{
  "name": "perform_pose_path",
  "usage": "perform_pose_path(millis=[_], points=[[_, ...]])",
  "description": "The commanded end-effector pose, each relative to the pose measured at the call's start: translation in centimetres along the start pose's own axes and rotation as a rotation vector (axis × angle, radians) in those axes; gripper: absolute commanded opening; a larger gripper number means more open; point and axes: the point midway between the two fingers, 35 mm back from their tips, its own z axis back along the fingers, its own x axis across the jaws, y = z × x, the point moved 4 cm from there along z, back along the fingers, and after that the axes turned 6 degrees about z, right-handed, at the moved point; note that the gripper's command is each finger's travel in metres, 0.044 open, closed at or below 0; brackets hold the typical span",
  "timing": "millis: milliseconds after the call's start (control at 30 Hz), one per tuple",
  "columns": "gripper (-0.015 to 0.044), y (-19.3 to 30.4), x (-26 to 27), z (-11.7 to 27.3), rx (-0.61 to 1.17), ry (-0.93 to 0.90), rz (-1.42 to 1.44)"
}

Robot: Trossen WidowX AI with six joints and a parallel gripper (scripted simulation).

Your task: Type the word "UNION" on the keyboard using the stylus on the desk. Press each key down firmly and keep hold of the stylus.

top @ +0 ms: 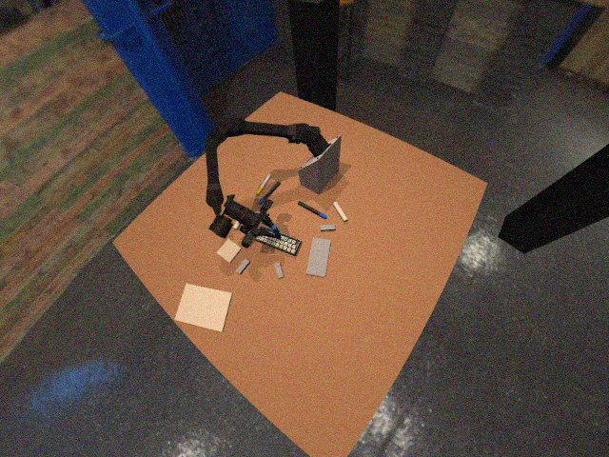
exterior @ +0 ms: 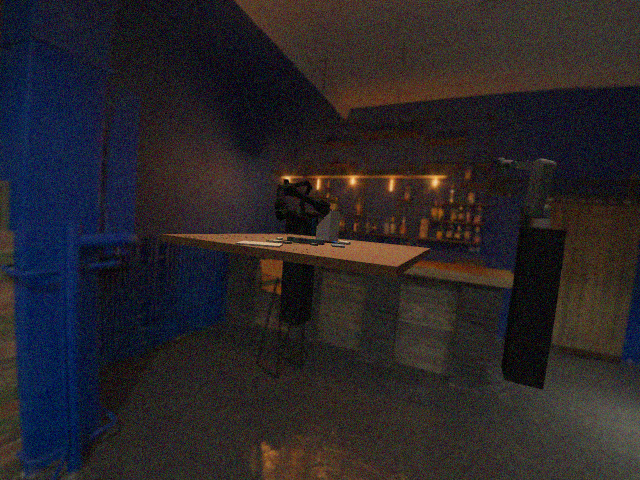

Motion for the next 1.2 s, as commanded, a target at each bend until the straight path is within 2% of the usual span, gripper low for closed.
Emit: perform_pose_path(millis=[0,333,433,1167], points=[[0.0,-0.11,-0.01,-0.2,-0.002,0.002,0.006],[0.0,-0.11,-0.01,-0.2,-0.002,0.002,0.006],[0.0079,-0.15,-0.08,-0.3,-0.002,0.002,0.006],[0.0081,-0.39,-0.31,-0.57,-0.003,0.002,0.006]])
